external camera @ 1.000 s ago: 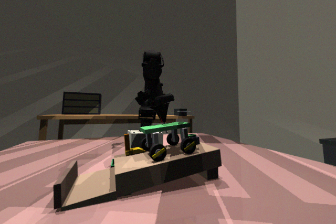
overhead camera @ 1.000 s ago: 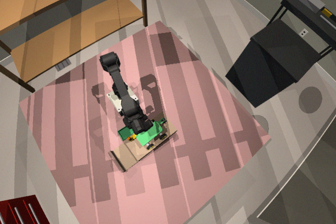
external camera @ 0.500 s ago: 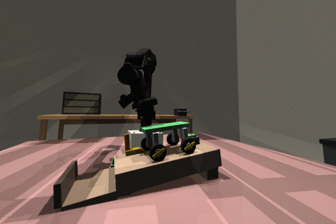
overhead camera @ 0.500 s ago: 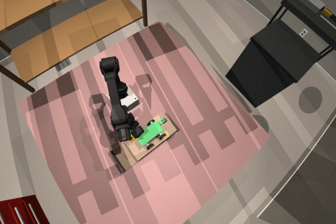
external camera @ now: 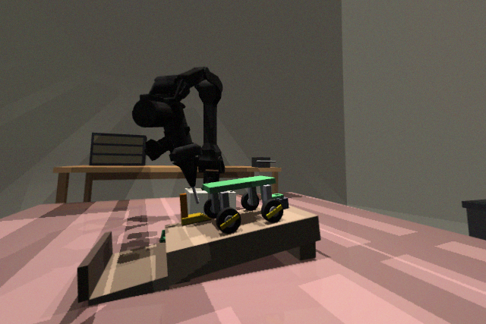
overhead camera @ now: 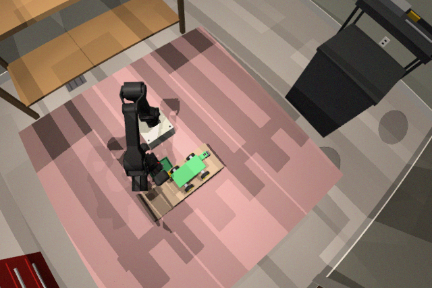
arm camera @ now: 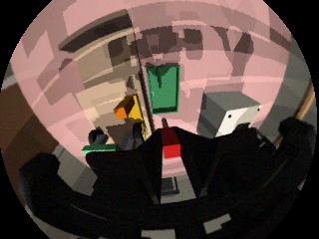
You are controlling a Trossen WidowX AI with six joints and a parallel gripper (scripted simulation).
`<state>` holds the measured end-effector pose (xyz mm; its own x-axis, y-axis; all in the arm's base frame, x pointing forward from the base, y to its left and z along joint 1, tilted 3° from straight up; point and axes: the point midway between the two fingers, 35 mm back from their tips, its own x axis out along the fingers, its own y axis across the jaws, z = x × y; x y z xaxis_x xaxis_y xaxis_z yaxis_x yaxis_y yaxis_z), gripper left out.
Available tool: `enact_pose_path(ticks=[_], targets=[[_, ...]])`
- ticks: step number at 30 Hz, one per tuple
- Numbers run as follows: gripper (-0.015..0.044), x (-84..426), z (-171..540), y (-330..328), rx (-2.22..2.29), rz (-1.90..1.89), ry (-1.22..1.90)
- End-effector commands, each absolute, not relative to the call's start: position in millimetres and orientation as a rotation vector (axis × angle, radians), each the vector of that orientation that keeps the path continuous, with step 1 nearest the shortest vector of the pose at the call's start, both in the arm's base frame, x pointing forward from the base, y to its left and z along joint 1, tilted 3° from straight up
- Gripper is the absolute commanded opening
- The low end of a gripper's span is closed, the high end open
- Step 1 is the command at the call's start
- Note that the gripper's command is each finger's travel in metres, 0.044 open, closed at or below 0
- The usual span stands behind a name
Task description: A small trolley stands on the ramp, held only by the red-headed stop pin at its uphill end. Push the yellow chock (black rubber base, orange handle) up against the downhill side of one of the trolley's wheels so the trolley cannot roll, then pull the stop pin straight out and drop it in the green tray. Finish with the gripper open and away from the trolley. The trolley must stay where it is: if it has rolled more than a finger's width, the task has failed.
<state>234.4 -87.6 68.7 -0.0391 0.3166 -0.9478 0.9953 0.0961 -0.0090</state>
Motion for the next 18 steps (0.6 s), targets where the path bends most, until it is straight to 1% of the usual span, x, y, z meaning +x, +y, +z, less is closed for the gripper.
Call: enact_pose_path(ticks=[1,5,18], targets=[[0.0,236.2,69.7,-95.5,1.347,-0.982,1.5],[0.0,236.1,69.8,-95.2,1.372,-1.019,1.48],[0.0,235.0,70.2,-92.5,1.614,-1.373,1.24]])
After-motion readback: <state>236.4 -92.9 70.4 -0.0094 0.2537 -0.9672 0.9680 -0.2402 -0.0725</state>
